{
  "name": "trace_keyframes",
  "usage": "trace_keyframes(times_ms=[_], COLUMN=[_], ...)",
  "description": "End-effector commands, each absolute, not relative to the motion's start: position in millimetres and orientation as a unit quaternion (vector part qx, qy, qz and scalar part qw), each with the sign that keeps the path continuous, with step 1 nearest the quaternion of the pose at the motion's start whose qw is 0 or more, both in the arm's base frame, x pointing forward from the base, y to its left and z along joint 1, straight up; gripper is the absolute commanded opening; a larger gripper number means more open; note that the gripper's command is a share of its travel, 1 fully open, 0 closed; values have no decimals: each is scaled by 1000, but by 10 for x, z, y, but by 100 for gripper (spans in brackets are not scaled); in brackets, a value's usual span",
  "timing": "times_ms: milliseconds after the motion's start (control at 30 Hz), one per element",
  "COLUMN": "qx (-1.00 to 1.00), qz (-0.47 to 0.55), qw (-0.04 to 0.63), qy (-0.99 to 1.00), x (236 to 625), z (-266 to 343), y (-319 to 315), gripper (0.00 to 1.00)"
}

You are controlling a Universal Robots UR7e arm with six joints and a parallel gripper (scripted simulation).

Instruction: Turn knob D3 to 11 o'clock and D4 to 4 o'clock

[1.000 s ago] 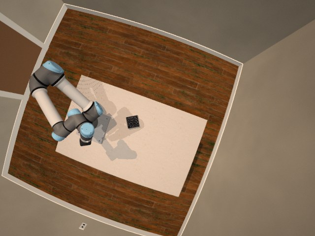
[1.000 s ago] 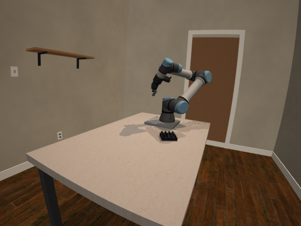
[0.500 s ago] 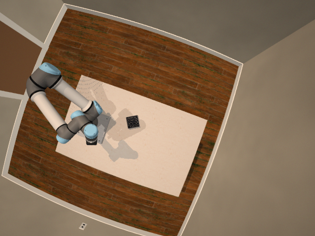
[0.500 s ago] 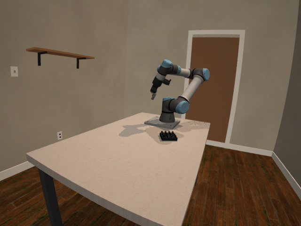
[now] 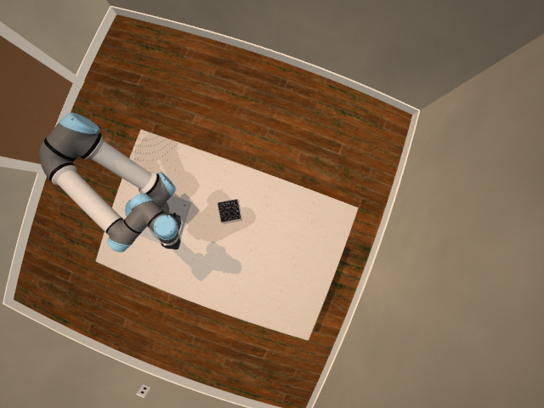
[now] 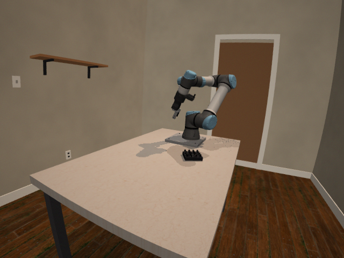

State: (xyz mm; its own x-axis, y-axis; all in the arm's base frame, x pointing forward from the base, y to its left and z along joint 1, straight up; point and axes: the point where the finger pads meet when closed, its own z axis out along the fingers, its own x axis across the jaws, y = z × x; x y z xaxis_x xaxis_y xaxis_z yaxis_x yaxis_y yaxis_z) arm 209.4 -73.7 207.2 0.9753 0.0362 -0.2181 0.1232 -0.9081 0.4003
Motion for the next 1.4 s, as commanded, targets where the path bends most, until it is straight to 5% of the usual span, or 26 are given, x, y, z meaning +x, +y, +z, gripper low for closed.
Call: trace_keyframes(times_ms=[0, 1367], qx=[976, 940], qz=[-78, 13], qw=[204, 81], qy=[-15, -330], x=[2339, 3329], z=[1904, 1076], y=[-616, 440], gripper=[100, 100])
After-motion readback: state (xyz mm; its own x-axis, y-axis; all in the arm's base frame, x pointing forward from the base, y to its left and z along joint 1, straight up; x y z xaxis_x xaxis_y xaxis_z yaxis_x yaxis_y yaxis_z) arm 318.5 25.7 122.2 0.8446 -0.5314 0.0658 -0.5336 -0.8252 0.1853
